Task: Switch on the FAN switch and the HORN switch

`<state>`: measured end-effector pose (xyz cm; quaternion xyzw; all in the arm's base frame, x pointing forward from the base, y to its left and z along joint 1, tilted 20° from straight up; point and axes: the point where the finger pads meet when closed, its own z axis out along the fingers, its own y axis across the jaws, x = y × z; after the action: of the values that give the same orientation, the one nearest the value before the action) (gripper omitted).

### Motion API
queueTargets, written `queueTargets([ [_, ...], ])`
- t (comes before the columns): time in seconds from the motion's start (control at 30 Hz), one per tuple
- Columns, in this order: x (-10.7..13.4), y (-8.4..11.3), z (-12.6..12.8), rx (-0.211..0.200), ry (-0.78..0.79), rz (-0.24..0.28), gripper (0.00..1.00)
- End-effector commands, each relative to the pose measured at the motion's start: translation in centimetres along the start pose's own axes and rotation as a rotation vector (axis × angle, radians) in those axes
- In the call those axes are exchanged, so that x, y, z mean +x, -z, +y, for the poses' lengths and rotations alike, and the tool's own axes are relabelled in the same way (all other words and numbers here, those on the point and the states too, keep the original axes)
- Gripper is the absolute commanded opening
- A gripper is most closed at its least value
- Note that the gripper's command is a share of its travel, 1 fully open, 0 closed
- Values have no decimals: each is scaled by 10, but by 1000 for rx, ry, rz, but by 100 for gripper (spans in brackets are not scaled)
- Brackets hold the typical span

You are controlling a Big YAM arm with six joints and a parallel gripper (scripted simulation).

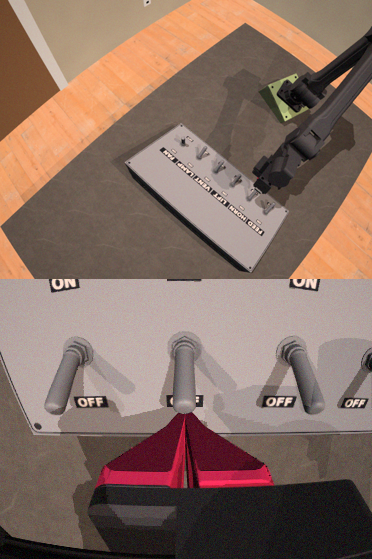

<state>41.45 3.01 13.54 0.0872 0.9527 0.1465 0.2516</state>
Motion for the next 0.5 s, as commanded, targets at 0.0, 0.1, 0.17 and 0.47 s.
queueTargets([
  [0.0,-51,13,4,-1,11,-93,0],
  [0.1,-53,14,4,-1,10,-94,0],
  [0.17,-53,14,4,-1,10,-94,0],
  [0.47,-54,14,4,-1,10,-94,0],
])
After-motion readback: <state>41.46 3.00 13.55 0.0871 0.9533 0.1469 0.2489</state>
